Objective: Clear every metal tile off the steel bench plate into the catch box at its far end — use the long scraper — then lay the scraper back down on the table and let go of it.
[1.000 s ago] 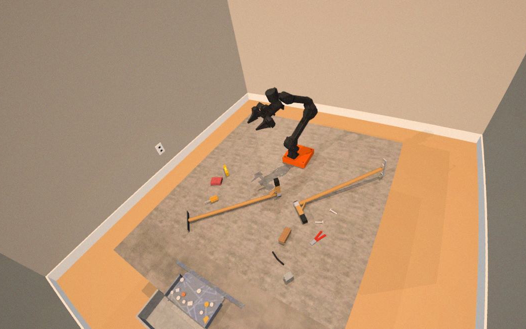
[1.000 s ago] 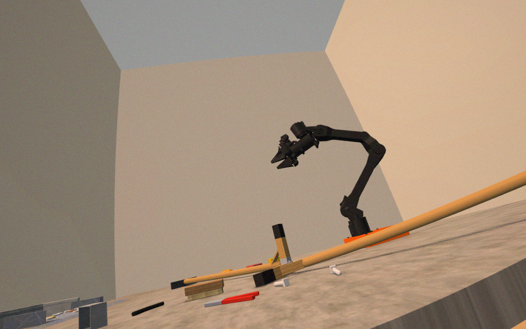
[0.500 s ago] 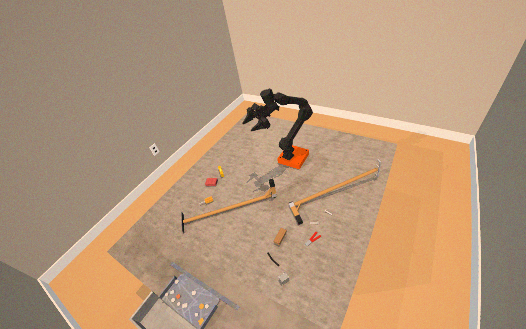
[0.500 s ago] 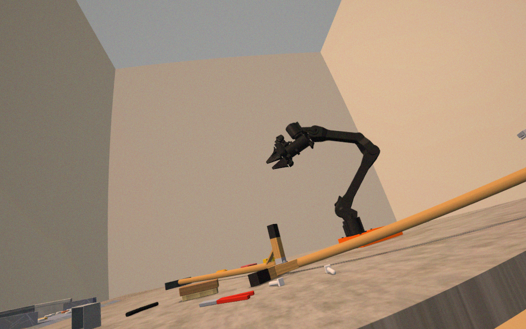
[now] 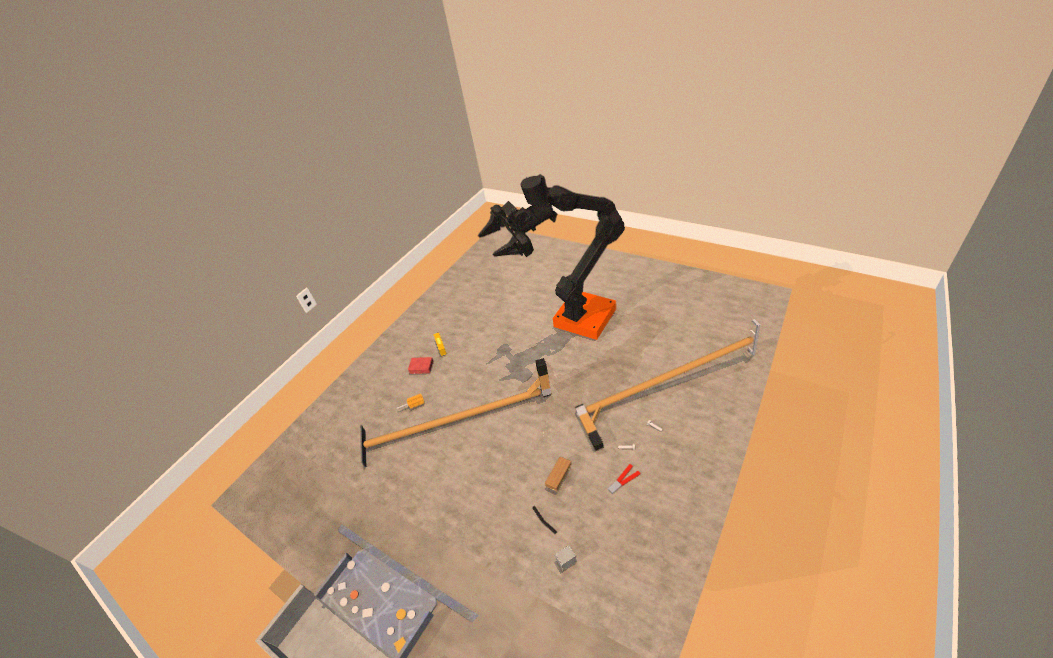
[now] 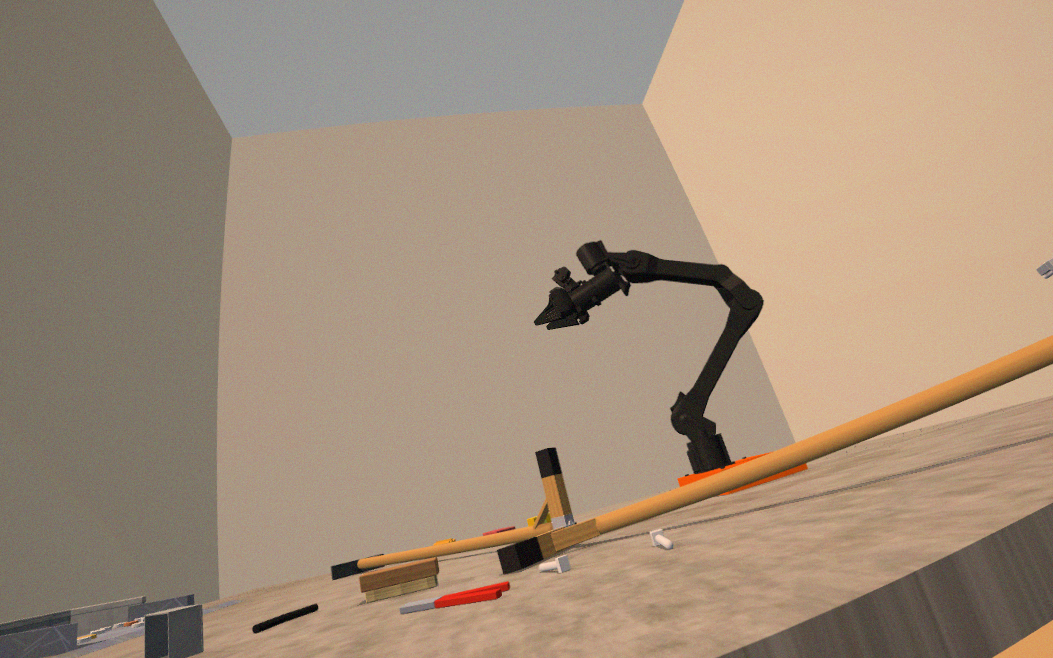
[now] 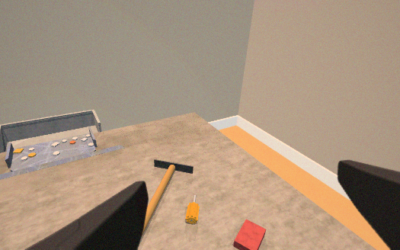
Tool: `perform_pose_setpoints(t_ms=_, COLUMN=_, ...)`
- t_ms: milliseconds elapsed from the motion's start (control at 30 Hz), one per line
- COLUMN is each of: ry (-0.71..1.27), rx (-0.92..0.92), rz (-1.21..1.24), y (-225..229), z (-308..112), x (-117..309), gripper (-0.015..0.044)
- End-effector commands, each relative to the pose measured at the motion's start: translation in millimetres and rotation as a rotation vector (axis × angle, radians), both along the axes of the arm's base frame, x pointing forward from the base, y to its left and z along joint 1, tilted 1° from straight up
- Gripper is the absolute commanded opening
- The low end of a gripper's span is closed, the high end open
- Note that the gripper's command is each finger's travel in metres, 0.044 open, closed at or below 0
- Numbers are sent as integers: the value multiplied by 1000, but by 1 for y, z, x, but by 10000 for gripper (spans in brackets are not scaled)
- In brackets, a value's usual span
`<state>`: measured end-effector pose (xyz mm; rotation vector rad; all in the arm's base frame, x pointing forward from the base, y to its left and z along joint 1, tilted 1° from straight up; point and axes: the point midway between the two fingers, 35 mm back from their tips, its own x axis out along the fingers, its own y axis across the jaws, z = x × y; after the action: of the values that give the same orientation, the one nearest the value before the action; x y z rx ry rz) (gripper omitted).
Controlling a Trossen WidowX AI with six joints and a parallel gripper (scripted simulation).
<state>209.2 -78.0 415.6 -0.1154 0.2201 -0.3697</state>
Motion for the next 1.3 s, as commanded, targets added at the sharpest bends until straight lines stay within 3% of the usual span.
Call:
perform_pose_setpoints(t_ms=0, ry=-24, rx=-131, rz=-67, y=-12, z=18, x=-8, gripper=440)
perform_pose_setpoints(t_ms=667, ry=-10, rx=-635, rz=-448, y=-54, z=89, x=-66, gripper=440)
perform_pose_setpoints(t_ms=1267, ry=150, rx=-926, rz=-865, y=-66, z=137, x=-143, gripper=440)
